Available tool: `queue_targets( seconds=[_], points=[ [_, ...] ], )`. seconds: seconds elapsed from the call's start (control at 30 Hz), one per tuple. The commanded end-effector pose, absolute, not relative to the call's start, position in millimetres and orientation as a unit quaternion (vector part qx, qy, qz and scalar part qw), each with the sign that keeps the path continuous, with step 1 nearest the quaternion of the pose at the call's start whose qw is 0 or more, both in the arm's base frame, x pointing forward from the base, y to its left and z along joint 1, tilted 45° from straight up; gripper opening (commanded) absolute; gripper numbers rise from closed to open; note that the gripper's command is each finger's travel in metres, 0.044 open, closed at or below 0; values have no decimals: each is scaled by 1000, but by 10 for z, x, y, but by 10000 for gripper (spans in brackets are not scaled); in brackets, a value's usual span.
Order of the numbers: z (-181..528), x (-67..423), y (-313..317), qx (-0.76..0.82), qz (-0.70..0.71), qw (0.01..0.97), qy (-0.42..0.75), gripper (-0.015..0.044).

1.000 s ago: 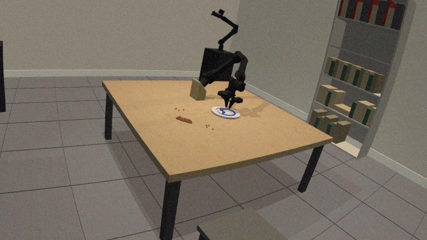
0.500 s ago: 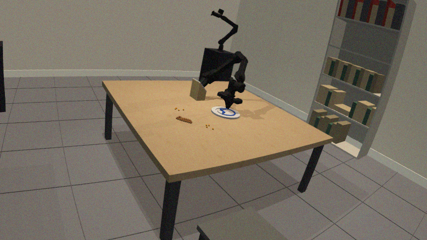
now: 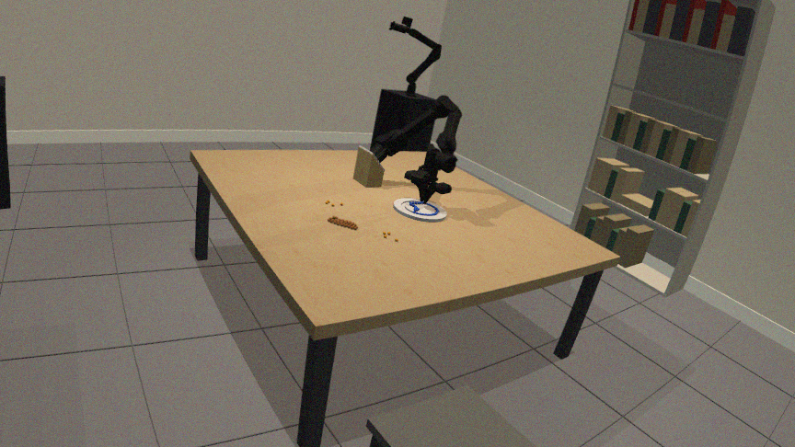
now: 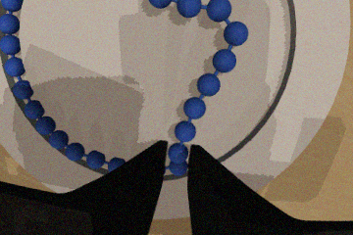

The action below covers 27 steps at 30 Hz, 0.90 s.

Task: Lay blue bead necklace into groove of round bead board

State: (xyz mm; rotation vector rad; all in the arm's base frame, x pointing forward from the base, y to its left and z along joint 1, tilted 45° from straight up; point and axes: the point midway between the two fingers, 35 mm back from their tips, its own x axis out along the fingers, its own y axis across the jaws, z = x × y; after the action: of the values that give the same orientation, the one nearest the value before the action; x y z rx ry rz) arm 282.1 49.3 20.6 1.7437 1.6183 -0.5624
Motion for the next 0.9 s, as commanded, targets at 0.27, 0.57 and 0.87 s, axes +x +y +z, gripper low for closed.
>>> queue_targets(
  seconds=[0.27,0.57,0.87],
  points=[
    [209,2824,490,671,-216,342,622,0],
    [236,2809,465,671,-217,340,622,0],
    [262,2703,486,671,-217,339,623,0]
  ],
)
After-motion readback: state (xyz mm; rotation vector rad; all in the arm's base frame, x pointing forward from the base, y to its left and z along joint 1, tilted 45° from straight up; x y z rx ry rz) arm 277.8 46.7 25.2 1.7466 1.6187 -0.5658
